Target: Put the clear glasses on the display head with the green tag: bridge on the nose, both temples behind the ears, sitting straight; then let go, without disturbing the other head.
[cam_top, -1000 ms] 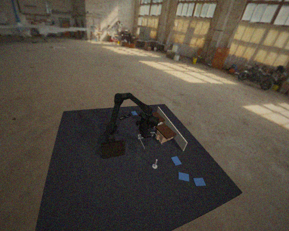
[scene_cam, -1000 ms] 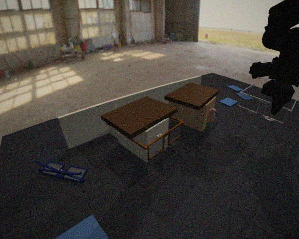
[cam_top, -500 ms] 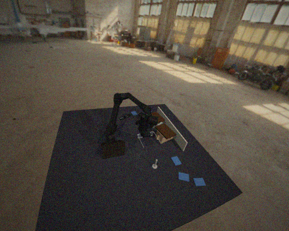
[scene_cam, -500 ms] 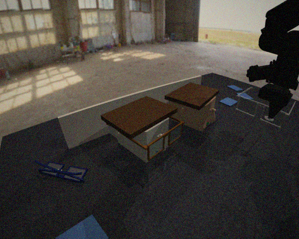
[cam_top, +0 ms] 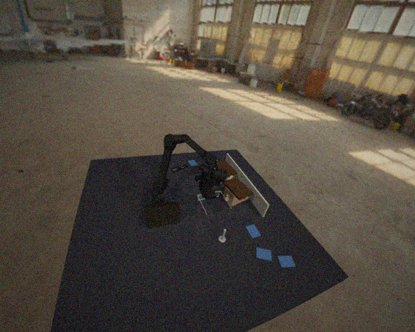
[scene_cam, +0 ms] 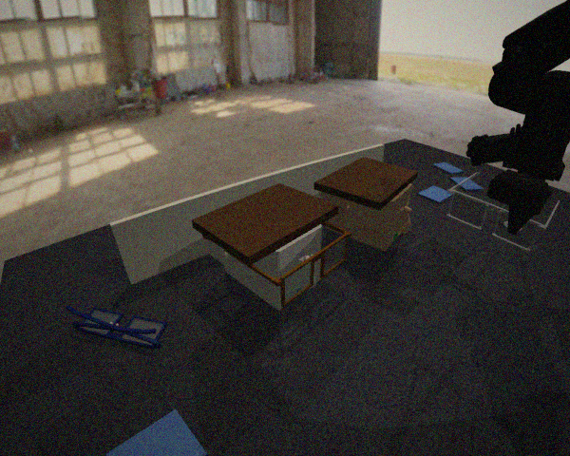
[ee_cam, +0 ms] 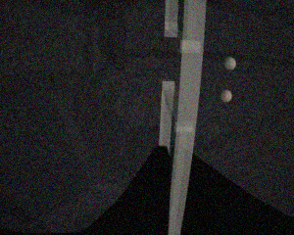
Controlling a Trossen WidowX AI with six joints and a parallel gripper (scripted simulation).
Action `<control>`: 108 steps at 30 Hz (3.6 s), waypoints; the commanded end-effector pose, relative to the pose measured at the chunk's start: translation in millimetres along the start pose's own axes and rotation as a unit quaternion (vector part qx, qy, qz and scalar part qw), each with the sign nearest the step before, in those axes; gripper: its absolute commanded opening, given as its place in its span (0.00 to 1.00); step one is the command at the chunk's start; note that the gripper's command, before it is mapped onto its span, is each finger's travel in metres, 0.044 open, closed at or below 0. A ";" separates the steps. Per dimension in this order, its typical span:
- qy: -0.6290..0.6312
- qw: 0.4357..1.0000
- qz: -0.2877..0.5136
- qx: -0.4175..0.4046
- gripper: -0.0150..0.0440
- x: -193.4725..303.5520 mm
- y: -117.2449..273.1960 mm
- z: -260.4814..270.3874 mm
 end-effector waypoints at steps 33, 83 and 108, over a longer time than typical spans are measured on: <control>-0.002 1.000 -0.002 -0.002 0.25 -2.0 -35.1 0.1; 0.001 1.000 0.000 -0.002 0.30 2.1 -76.0 2.0; -0.001 1.000 -0.001 -0.004 0.44 1.3 -71.0 -5.1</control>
Point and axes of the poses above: the point midway between the two fingers, 35 mm back from their tips, its own y axis back along the fingers, its own z axis across the jaws, x = y × z, the point moved 4 cm from there along y, back along the fingers, and after that the axes turned 9 degrees about -y, right-handed, at the moved point
